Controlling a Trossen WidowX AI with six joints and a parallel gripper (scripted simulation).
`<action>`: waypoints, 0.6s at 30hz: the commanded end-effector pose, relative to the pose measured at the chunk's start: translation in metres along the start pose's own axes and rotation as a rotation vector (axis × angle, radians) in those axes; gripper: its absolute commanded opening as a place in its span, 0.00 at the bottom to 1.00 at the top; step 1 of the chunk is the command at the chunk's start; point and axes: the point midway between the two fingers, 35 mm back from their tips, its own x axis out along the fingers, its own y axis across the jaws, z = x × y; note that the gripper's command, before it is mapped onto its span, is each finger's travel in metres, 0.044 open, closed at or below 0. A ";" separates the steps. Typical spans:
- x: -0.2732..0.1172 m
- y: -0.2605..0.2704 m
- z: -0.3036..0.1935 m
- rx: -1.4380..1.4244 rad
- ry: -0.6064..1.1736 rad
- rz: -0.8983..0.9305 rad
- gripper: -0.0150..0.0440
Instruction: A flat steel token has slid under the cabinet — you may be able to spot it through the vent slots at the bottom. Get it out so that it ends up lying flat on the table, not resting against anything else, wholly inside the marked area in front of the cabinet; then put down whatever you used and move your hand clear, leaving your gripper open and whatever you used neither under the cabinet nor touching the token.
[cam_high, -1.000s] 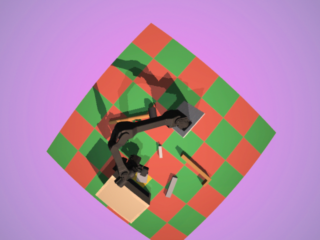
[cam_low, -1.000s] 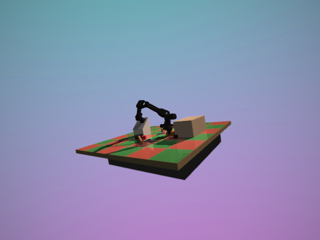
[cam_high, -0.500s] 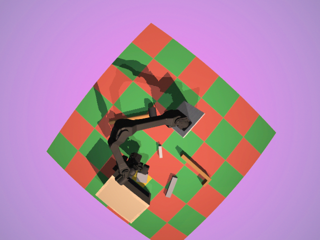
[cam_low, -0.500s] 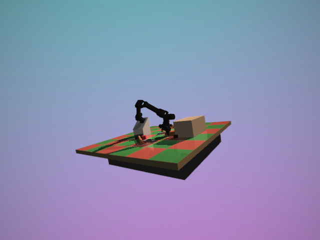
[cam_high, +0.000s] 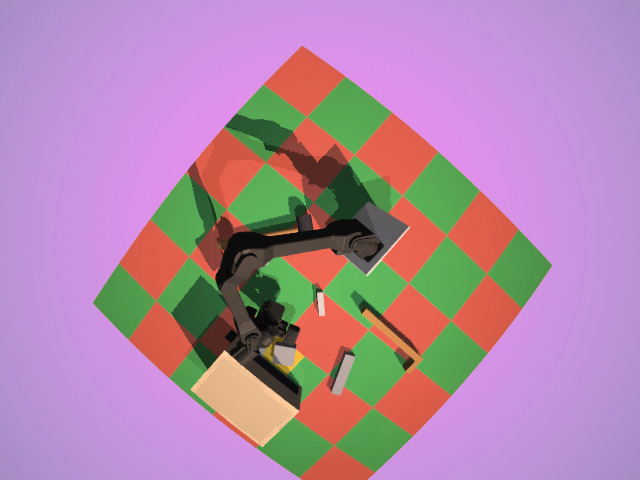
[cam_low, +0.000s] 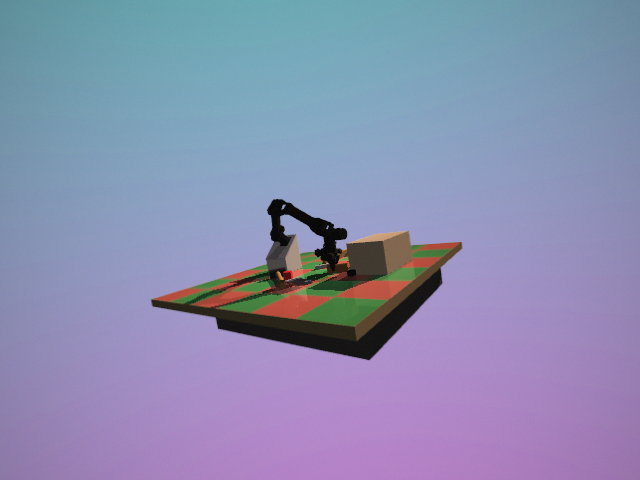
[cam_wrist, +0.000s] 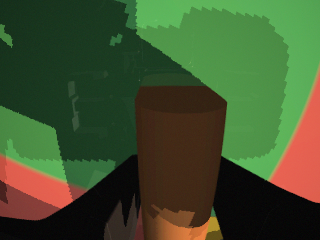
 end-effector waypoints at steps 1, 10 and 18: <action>0.001 -0.001 0.007 -0.006 -0.003 -0.005 0.25; 0.001 0.000 0.016 -0.007 -0.004 -0.005 0.25; 0.001 0.001 0.024 -0.007 -0.004 -0.005 0.25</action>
